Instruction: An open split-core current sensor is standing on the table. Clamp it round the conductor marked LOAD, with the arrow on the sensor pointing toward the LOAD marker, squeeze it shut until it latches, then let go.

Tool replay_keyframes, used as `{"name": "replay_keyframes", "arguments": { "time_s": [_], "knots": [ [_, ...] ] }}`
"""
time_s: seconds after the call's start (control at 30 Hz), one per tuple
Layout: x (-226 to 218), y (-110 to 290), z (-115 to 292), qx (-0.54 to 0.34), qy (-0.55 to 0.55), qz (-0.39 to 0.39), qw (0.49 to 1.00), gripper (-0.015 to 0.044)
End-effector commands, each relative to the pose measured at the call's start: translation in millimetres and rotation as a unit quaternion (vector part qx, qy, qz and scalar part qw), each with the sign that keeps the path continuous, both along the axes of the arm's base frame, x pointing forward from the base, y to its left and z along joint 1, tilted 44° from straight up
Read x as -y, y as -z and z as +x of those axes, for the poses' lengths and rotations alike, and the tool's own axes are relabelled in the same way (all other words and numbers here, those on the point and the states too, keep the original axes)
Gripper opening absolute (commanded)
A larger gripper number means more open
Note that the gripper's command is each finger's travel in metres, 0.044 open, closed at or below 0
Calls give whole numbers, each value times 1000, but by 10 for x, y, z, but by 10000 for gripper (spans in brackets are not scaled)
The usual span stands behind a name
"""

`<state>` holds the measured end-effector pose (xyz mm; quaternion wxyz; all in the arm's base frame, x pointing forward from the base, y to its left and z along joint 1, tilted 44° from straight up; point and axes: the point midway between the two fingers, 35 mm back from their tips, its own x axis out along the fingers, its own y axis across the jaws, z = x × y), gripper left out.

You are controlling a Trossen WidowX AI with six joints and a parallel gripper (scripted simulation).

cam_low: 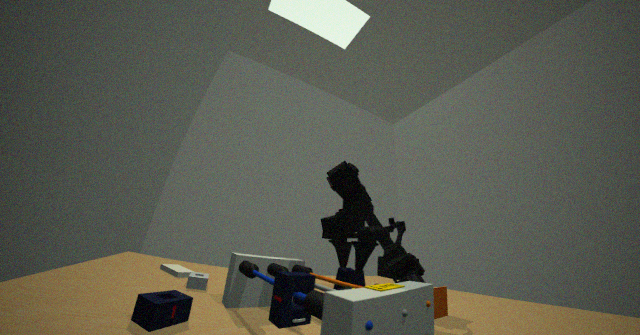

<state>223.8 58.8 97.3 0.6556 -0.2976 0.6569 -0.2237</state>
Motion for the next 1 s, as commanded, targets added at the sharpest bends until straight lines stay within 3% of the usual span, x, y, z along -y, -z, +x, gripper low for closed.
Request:
{"name": "replay_keyframes", "arguments": {
  "time_s": [0.0,0.5,0.97],
  "knots": [
    [-115,-123,-21,0,1,0,1000,0],
    [-202,-210,-17,-114,-165,-7,980,0],
    [-303,-312,-19,-247,-359,-30,899,0]
  ]
}}
